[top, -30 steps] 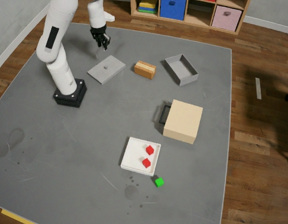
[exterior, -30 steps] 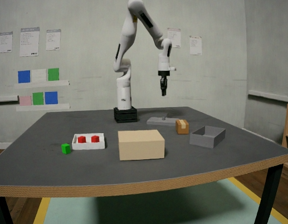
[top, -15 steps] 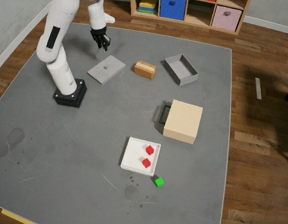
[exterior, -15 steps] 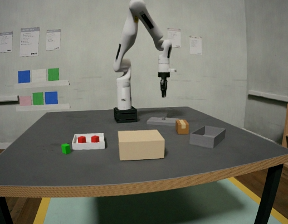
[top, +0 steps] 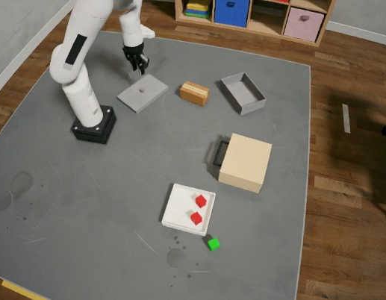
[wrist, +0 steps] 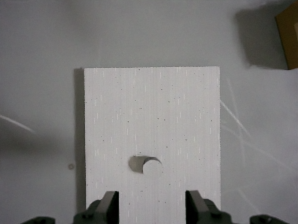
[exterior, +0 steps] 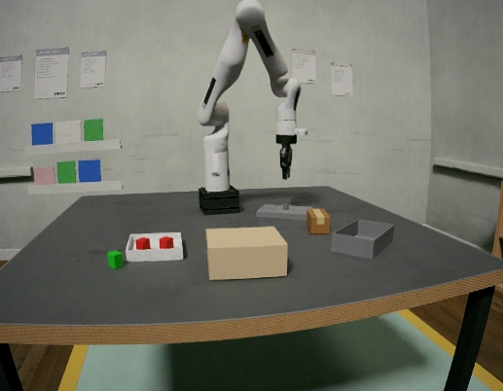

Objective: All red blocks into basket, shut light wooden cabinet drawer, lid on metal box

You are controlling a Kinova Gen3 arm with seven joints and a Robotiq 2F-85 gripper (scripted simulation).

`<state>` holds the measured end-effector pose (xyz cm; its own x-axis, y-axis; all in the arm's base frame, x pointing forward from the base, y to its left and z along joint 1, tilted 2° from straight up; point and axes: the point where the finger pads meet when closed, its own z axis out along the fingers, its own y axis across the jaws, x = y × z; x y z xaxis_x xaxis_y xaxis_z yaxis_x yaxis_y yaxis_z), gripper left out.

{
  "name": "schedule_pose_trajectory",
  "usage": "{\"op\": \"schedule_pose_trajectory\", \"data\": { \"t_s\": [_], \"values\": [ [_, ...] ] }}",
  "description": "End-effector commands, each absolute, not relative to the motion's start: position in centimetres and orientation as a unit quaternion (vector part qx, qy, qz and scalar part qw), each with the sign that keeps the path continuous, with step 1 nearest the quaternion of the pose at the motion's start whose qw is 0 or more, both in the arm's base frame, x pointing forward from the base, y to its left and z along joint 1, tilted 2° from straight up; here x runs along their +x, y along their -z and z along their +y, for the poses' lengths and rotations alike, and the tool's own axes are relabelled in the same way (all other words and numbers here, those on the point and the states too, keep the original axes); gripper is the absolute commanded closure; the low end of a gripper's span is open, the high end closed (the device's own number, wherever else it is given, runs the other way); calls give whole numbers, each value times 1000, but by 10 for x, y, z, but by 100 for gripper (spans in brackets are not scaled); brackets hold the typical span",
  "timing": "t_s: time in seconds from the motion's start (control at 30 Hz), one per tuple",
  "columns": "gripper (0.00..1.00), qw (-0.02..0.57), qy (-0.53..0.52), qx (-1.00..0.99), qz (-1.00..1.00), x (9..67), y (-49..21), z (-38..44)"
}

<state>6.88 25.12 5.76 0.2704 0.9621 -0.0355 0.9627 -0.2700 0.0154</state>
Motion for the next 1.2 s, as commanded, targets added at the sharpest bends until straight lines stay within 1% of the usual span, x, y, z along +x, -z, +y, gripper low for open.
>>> {"op": "schedule_pose_trajectory", "data": {
  "t_s": [0.0, 0.5, 1.17],
  "values": [
    [52, 17, 7, 797, 603, 69, -50, 252],
    [52, 17, 7, 797, 603, 70, -6, 250],
    [52, 17, 7, 797, 603, 70, 20, 250]
  ]
}}
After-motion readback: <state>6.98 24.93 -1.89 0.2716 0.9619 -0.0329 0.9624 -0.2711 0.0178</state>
